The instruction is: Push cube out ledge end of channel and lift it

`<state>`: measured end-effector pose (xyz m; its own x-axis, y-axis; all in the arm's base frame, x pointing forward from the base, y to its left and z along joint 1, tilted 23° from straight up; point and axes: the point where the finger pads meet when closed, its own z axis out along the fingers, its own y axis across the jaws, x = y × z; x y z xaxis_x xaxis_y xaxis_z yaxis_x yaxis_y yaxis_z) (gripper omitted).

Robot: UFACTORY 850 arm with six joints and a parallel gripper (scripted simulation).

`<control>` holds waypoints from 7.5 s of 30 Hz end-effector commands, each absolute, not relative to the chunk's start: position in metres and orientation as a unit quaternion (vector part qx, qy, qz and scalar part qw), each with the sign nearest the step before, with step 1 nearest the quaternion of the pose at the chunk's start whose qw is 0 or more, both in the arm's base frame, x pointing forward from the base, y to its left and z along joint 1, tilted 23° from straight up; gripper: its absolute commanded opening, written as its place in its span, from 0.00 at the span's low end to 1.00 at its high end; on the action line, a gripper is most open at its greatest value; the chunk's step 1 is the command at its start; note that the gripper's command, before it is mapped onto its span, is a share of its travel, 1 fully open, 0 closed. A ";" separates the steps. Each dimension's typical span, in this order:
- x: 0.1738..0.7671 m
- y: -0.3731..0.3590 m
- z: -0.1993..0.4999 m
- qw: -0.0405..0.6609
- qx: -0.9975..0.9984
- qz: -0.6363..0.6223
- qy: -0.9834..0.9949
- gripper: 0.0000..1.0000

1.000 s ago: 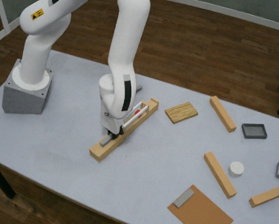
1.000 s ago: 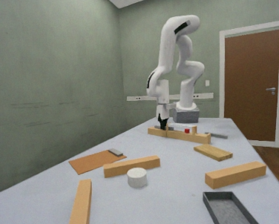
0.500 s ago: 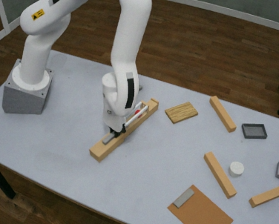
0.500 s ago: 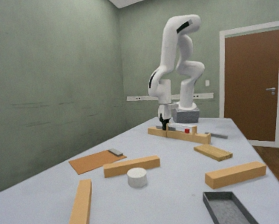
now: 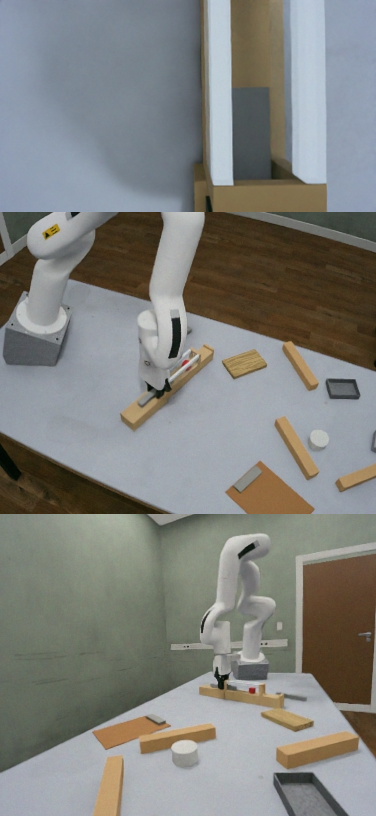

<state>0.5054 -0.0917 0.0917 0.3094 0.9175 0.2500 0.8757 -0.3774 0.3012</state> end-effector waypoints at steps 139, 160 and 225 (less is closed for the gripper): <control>0.435 0.218 0.179 0.040 0.848 0.196 0.492 0.39; 0.448 0.223 0.145 0.040 0.848 0.196 0.492 0.39; 0.475 0.232 0.074 0.040 0.848 0.196 0.492 0.00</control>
<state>0.4750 0.2317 0.0733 0.4401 0.8489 0.2927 0.8177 -0.5136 0.2599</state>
